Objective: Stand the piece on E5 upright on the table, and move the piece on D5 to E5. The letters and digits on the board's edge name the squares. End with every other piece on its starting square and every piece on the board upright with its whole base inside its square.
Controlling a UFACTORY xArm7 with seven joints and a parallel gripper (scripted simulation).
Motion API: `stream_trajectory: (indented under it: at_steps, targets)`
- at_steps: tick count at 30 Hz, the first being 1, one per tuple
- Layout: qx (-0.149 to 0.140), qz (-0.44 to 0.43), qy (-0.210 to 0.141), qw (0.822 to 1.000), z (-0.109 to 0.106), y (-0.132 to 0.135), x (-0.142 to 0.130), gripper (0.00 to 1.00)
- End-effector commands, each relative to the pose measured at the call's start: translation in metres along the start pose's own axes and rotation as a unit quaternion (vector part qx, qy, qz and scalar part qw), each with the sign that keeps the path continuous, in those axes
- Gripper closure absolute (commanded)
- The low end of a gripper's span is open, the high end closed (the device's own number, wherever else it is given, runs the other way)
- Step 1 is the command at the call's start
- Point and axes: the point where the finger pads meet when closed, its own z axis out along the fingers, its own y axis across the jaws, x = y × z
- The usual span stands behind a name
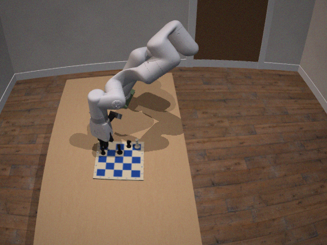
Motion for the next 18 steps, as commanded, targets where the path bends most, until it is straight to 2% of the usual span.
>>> stream_trajectory:
  at_steps: [1,12,18]
  targets:
    - [-0.001,0.001,-0.003,1.0,-0.01,0.0,-0.002,1.0]
    - [-0.001,0.001,-0.003,1.0,-0.076,0.0,-0.001,1.0]
    - [0.0,0.001,-0.002,1.0,-0.085,0.0,-0.001,1.0]
